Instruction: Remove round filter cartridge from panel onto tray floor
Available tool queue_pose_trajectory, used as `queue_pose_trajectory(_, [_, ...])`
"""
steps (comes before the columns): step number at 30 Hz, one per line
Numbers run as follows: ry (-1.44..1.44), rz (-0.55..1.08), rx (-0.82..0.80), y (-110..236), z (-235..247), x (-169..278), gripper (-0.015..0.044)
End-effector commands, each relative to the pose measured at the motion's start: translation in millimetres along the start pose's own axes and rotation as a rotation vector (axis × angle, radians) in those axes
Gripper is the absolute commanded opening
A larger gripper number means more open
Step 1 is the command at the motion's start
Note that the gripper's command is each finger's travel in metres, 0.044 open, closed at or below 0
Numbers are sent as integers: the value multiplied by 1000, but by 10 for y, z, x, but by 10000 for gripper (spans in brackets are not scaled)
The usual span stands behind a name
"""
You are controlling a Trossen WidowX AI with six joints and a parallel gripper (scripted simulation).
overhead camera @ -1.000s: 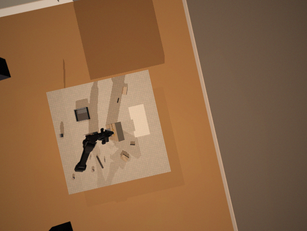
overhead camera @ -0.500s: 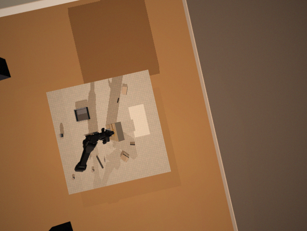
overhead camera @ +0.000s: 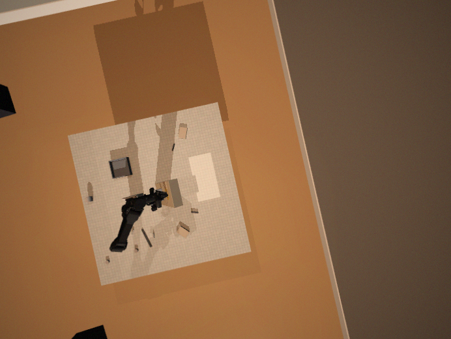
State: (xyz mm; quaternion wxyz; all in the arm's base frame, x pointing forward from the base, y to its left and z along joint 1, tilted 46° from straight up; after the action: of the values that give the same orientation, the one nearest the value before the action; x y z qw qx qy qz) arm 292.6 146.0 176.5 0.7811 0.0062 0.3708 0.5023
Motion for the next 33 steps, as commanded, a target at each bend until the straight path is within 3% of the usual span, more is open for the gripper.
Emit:
queue_pose_trajectory(1, [-2, 6, 4, -42, -1, -3, 91])
queue_pose_trajectory(5, [-2, 6, 4, -50, -1, -3, 91])
queue_pose_trajectory(15, [1, 0, -1, -11, 0, 1, 4])
queue_pose_trajectory(19, [18, 1, 0, -18, 0, 0, 0])
queue_pose_trajectory(33, [474, 7, 2, -52, -1, -3, 0])
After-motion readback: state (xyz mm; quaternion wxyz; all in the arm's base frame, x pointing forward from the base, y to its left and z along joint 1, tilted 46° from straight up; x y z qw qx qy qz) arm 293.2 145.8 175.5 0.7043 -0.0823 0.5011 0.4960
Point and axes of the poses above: the point midway between the two fingers, 35 mm back from their tips, its own y axis back along the fingers, its own z axis across the jaws, x = y × z, the point moved 8 cm from there along y, back along the fingers, and after that the axes turned 14 degrees about y, right-handed, at the moved point
